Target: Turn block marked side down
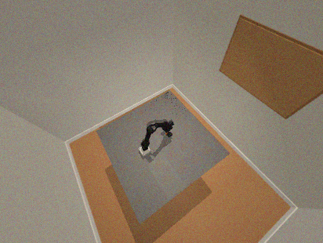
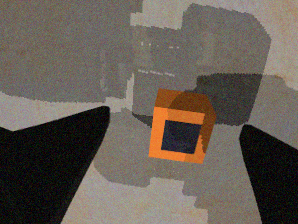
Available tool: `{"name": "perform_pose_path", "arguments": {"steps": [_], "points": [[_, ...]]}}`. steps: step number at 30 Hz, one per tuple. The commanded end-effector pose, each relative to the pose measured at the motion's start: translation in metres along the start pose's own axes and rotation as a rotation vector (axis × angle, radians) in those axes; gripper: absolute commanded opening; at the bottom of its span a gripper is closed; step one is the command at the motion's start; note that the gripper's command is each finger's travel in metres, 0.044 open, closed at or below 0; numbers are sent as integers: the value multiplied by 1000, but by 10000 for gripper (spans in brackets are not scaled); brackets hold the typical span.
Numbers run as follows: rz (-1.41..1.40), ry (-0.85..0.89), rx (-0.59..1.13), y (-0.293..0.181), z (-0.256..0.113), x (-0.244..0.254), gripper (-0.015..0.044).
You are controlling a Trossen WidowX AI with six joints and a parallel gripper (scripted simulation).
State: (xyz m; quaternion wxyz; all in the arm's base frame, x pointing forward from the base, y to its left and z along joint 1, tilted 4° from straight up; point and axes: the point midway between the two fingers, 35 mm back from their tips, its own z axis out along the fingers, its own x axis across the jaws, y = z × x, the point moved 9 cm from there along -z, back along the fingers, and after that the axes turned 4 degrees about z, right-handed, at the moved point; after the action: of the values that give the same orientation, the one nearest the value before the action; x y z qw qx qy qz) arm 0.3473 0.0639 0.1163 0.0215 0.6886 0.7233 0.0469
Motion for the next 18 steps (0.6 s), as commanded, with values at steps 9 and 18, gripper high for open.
{"name": "perform_pose_path", "arguments": {"steps": [9, 18], "points": [[4, -5, 6, 0, 4, 0, 138], [4, -5, 6, 0, 4, 0, 78]]}}
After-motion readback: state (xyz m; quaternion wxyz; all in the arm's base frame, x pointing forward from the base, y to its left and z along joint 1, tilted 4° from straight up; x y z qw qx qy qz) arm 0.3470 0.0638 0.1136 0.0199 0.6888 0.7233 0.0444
